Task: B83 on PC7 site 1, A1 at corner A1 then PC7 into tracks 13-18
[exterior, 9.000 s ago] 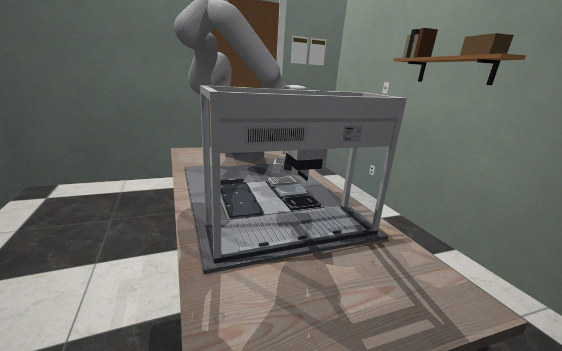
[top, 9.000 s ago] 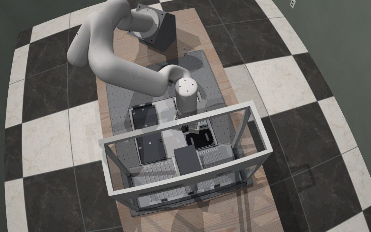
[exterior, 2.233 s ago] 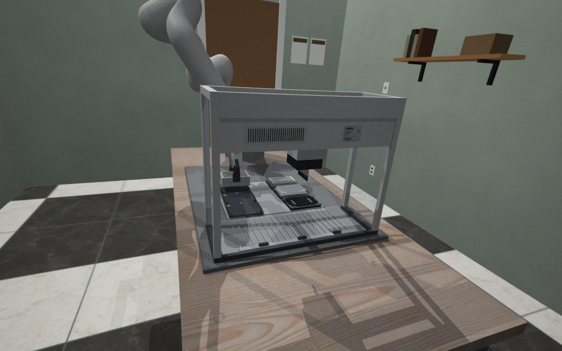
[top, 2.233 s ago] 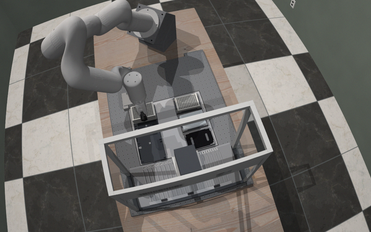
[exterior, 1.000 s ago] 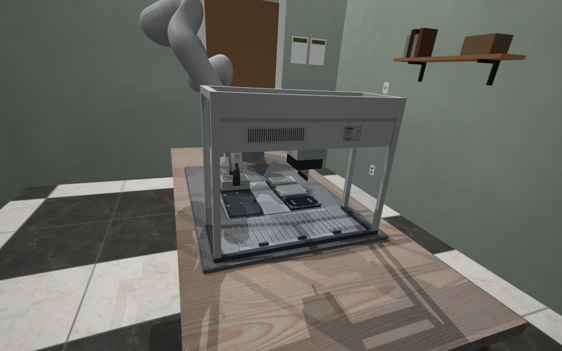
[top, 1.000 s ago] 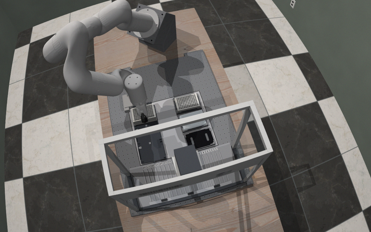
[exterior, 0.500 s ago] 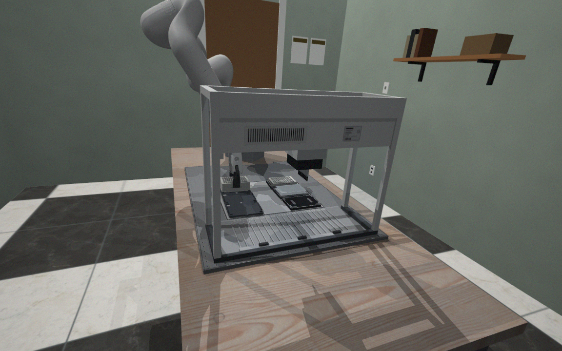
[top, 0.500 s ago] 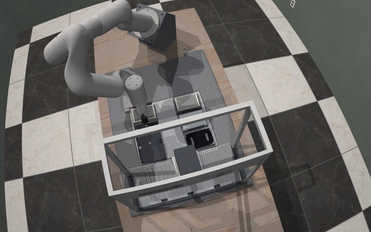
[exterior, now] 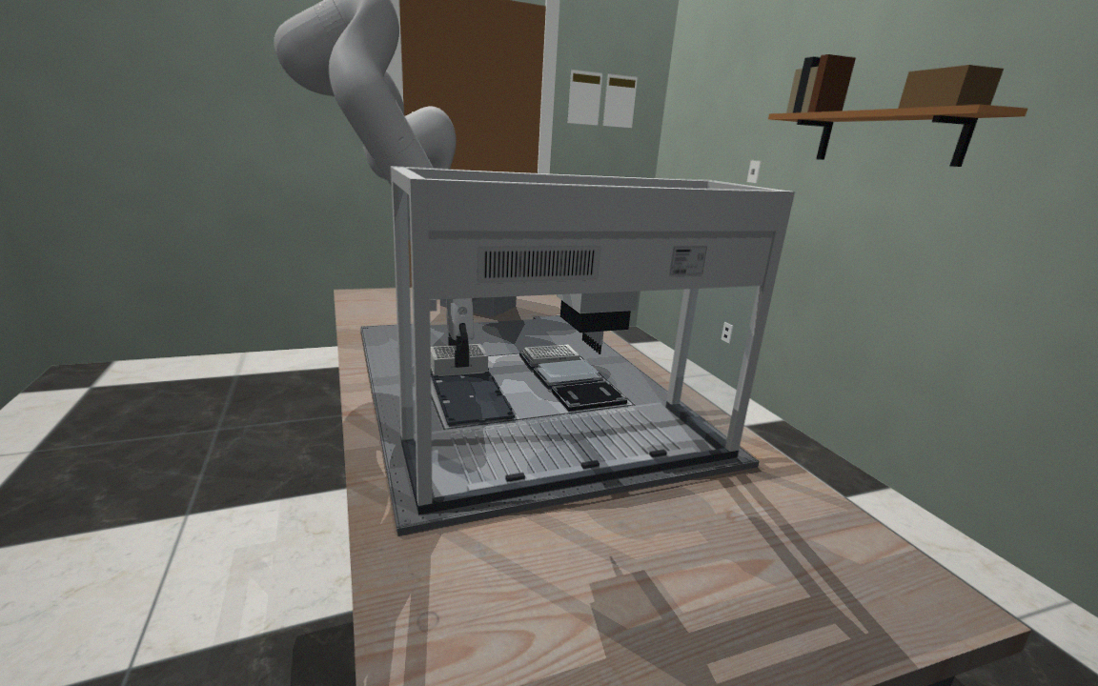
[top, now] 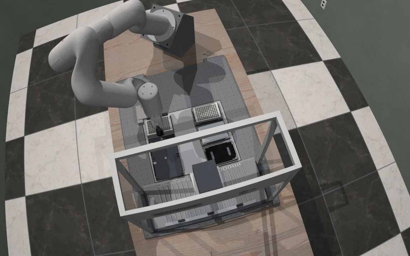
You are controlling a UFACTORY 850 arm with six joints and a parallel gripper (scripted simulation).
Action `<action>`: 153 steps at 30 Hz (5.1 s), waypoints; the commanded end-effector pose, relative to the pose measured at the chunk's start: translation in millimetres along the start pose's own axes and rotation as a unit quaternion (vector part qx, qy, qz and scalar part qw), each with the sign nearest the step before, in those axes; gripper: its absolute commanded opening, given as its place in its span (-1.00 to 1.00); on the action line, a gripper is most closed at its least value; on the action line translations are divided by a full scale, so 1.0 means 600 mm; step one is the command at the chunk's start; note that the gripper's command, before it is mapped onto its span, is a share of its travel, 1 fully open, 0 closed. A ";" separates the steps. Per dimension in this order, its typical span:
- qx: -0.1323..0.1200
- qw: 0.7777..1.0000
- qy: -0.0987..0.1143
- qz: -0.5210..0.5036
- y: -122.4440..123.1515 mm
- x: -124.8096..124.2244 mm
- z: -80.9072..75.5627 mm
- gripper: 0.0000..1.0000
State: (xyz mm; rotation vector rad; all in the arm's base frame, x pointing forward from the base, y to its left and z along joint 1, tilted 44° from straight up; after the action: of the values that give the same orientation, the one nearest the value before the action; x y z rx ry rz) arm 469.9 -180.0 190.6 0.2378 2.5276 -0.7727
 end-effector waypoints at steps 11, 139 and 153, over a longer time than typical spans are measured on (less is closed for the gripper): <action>0.000 1.000 0.000 0.000 0.000 -0.001 0.000 1.00; 0.000 1.000 -0.001 -0.016 0.006 -0.006 -0.210 1.00; 0.000 1.000 -0.001 -0.016 0.085 -0.085 -0.176 1.00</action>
State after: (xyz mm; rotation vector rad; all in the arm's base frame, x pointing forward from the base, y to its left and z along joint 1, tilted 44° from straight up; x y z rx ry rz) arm 471.7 -85.4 271.2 0.1957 2.5369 -0.7842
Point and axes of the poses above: the point where the finger pads meet when closed, its own z axis out along the fingers, its own x axis across the jaws, y = z × x, the point moved 4 cm from there along -z, back along the fingers, and after that the axes turned 1 degree about z, right-handed, at the moved point
